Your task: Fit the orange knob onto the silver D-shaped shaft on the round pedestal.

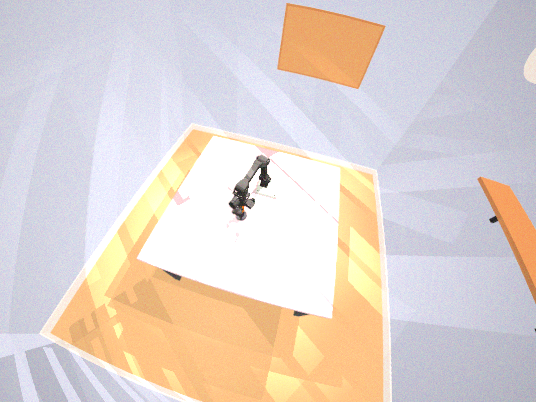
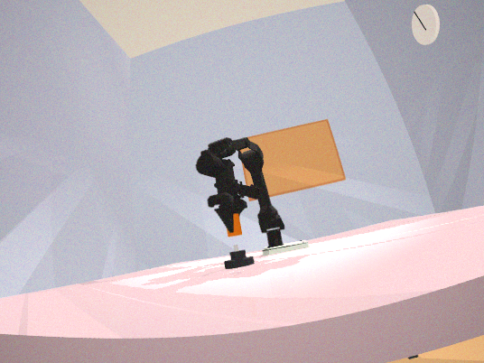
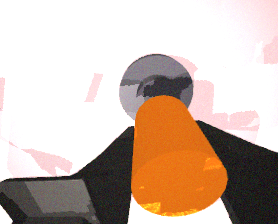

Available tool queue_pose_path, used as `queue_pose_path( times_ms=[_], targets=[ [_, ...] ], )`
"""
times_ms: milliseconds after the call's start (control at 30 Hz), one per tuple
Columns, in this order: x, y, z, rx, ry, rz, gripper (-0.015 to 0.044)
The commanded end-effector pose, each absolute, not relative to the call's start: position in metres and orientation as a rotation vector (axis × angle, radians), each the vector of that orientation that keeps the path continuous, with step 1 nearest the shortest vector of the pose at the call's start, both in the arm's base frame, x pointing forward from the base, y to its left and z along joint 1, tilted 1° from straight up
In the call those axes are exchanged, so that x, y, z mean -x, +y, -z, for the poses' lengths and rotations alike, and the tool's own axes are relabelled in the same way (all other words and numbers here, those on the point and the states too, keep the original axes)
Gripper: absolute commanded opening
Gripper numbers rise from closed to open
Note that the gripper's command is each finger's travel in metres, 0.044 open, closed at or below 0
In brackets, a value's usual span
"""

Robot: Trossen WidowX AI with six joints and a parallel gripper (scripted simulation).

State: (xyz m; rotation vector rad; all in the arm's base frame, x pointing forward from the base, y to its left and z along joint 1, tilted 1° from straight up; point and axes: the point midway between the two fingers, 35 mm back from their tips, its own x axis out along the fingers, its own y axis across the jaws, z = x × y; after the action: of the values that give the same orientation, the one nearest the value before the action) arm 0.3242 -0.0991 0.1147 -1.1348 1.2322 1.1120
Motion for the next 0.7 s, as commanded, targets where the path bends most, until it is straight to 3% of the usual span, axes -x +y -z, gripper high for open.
queue_pose_path(
  times_ms=[0, 667],
  targets=[
    [-0.325, -0.101, -0.114, 1.088, 1.25, -1.07, 0.0],
    [-0.327, -0.102, -0.095, 0.954, 1.318, -0.94, 0.0]
  ],
)
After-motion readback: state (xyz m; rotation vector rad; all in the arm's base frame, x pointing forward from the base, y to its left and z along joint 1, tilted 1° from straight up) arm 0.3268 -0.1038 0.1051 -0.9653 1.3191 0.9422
